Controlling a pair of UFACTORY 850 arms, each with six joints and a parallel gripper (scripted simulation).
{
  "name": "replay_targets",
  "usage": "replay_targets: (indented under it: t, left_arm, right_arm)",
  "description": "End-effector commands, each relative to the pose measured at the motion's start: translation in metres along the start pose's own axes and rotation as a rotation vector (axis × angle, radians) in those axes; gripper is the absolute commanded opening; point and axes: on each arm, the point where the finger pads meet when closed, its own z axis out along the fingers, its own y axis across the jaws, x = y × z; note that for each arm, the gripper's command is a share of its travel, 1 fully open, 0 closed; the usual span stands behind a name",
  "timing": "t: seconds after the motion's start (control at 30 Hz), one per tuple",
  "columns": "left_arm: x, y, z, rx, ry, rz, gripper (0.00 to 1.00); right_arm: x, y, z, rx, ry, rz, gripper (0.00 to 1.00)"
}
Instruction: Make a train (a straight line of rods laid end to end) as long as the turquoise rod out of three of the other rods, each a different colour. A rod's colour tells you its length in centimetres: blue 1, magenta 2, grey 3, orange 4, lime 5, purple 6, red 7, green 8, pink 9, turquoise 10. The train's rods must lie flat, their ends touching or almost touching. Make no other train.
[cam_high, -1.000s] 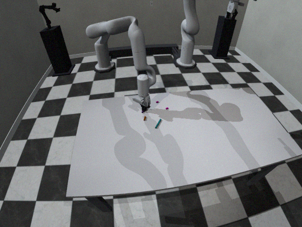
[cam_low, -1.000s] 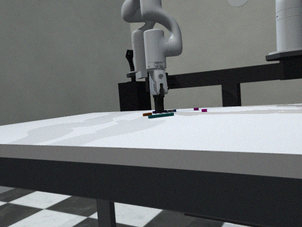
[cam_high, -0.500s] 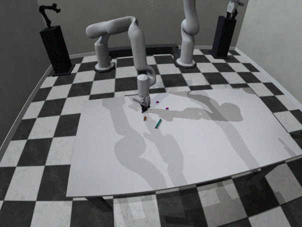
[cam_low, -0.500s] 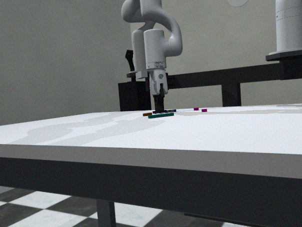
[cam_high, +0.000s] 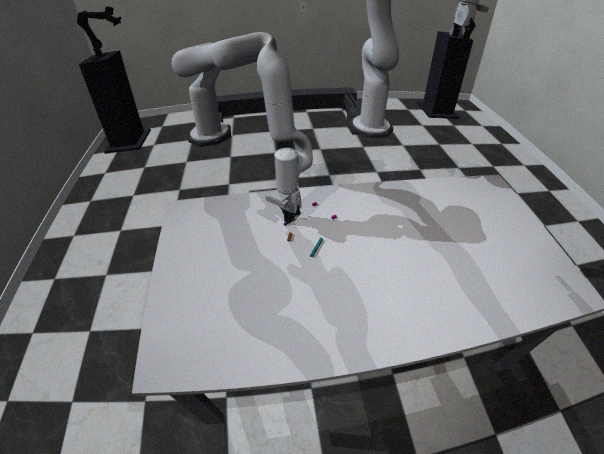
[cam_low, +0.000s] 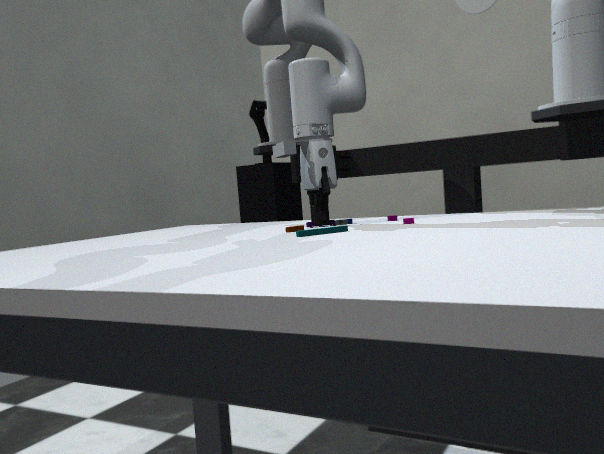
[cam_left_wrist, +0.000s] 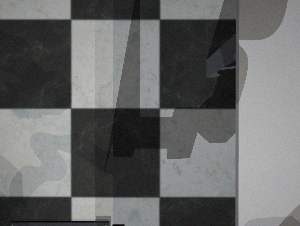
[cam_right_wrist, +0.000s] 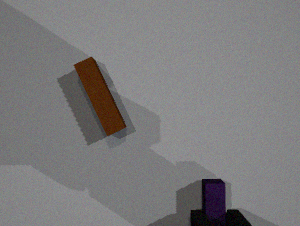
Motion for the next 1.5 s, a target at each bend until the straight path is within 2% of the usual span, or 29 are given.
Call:
replay_targets:
  t: [0.0,0.47,0.5,0.57,0.6,0.73,0.77,0.93,0.97,1.47]
  left_arm:
    - [0.0004,0.0,-0.0008,0.0,0.002,0.0,1.0]
    - [0.0004,0.0,-0.0008,0.0,0.002,0.0,1.0]
    - [0.0004,0.0,-0.0008,0.0,0.002,0.0,1.0]
    - [0.0004,0.0,-0.0008,0.0,0.002,0.0,1.0]
    - [0.0004,0.0,-0.0008,0.0,0.002,0.0,1.0]
    - [0.0004,0.0,-0.0008,0.0,0.002,0.0,1.0]
    - [0.0004,0.0,-0.0008,0.0,0.002,0.0,1.0]
    - [0.0004,0.0,-0.0008,0.0,0.002,0.0,1.0]
    - [0.0004,0.0,-0.0008,0.0,0.002,0.0,1.0]
    - [0.0004,0.0,-0.0008,0.0,0.002,0.0,1.0]
  right_arm:
    - [0.0001,-0.0012,-0.0008,0.002,0.0,0.0,0.06]
    - [0.0001,-0.0012,-0.0008,0.002,0.0,0.0,0.06]
    - [0.0001,-0.0012,-0.0008,0.002,0.0,0.0,0.1]
    - [0.0001,-0.0012,-0.0008,0.002,0.0,0.0,0.1]
    - [0.0001,-0.0012,-0.0008,0.002,0.0,0.0,0.14]
    - [0.0001,-0.0012,-0.0008,0.002,0.0,0.0,0.14]
    - [0.0001,-0.0012,-0.0008,0.002,0.0,0.0,0.18]
    - [0.0001,-0.0012,-0.0008,0.002,0.0,0.0,0.22]
    - [0.0001,-0.0012,-0.0008,0.002,0.0,0.0,0.26]
    - [0.0001,-0.0012,-0.004,0.002,0.0,0.0,0.26]
